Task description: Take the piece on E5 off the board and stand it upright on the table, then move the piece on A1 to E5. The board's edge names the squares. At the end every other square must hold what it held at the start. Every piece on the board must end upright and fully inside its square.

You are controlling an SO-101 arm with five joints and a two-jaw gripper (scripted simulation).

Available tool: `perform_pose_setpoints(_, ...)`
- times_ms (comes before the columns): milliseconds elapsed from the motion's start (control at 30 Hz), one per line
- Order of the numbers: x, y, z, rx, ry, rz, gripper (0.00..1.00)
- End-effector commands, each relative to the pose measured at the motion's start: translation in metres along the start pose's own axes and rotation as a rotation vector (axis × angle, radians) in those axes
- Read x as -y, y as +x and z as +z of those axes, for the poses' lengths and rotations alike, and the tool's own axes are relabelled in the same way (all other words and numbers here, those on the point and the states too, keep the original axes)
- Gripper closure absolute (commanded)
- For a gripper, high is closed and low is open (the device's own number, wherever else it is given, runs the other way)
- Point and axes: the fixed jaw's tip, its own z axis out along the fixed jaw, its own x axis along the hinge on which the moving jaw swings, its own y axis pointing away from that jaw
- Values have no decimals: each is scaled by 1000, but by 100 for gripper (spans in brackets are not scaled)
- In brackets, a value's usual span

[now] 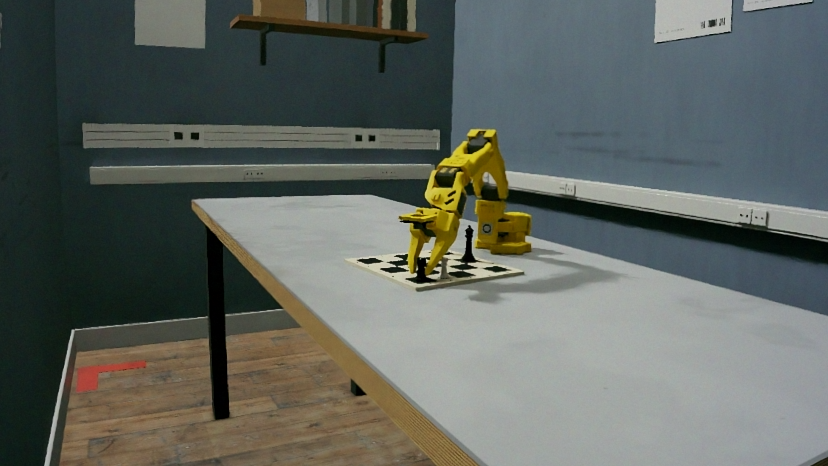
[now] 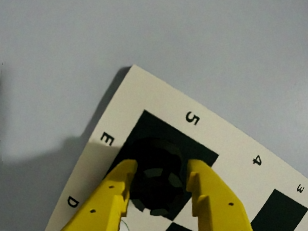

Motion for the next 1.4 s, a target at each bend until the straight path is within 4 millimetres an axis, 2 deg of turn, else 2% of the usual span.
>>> perform_pose_setpoints(0, 3, 4, -1, -21, 4, 12, 88)
perform_pose_setpoints(467, 3, 4, -1, -21, 4, 12, 89)
perform_pose_setpoints(967, 3, 4, -1, -21, 4, 12, 98)
perform_pose_setpoints(1367, 3, 4, -1, -21, 4, 12, 100)
